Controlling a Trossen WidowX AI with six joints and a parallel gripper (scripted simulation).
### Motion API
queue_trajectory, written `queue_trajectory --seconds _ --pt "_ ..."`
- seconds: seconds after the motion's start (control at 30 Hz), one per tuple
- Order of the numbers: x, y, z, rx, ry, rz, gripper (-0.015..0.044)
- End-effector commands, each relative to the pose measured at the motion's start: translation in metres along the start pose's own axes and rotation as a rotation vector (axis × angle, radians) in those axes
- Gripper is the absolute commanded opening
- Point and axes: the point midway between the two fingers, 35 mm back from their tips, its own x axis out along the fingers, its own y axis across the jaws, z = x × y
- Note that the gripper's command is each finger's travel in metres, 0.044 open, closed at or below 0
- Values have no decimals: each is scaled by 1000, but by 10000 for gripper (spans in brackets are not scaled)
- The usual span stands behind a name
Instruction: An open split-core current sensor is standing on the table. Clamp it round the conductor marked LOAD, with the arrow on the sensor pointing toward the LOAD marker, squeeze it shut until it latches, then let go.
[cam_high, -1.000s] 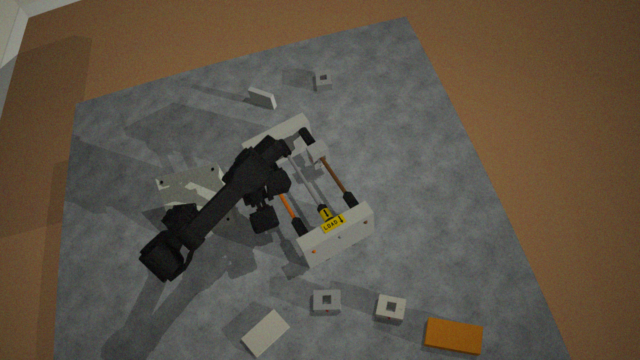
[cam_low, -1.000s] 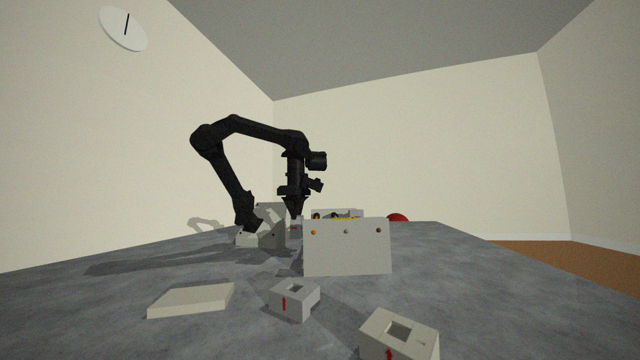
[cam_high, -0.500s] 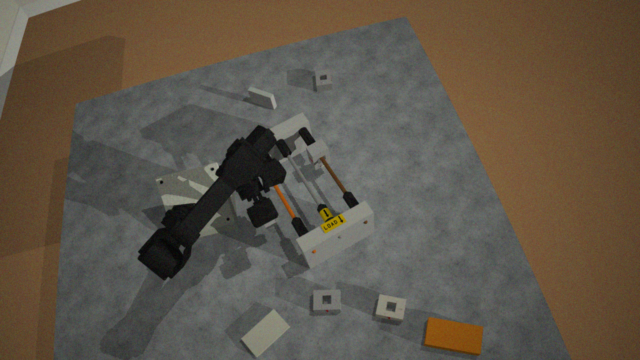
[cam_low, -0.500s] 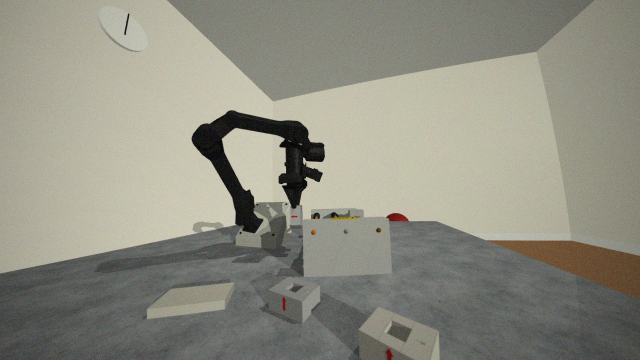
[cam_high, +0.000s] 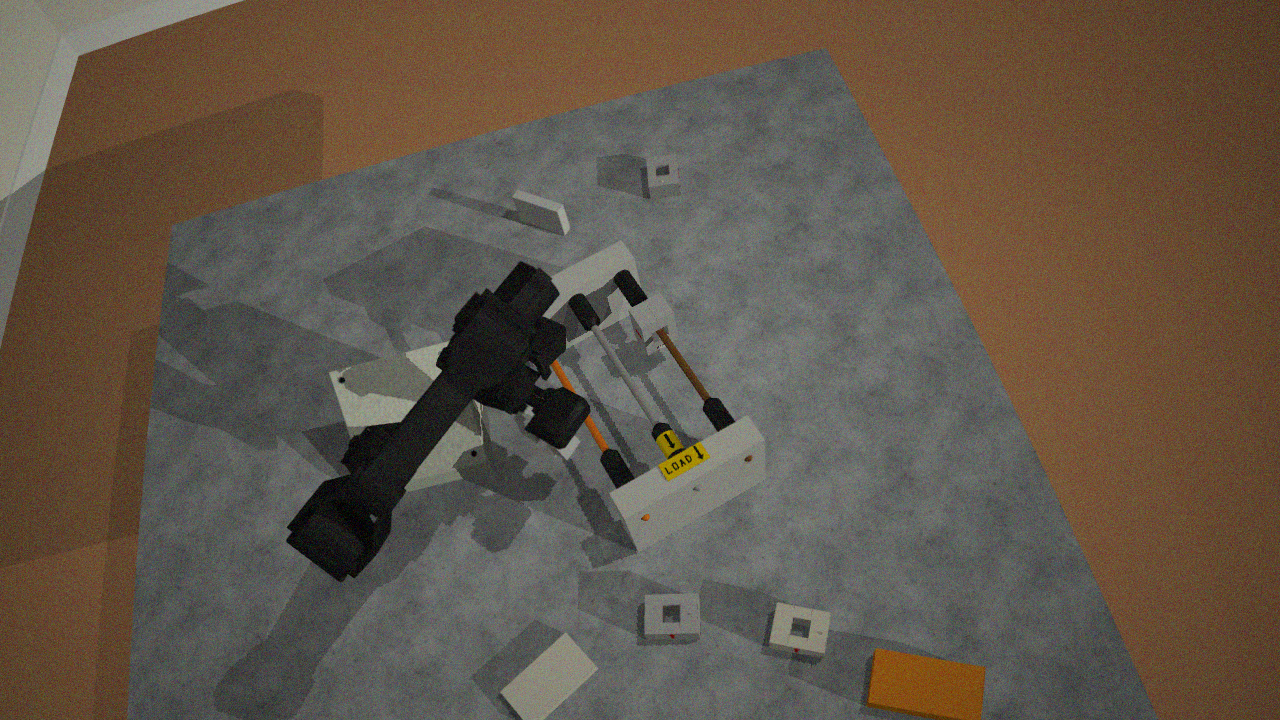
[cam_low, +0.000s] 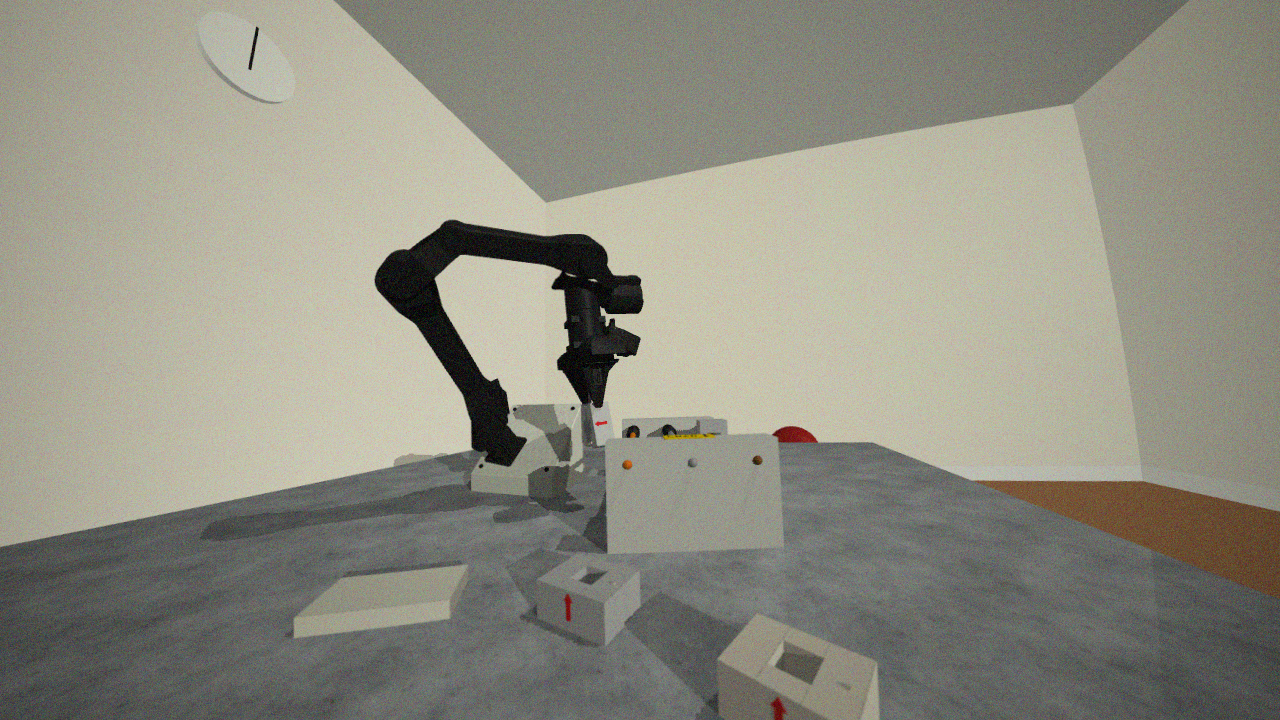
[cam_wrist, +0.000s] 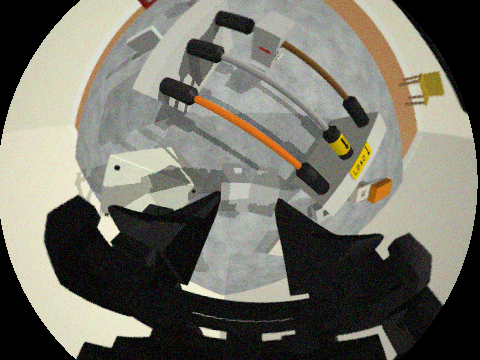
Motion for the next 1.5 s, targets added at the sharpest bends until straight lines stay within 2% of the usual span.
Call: queue_trajectory --seconds 0.0,0.67,0.83,1.33,1.47 --pt "-4 -1 1 -162 -26 -19 0" --pt "-20 -1 2 -847 -87 -110 0" --pt "-21 -7 14 -880 -91 -114 0" --pt "-9 -48 92 -1088 -100 -158 0" --pt "-8 -50 96 -1097 -99 -160 0"
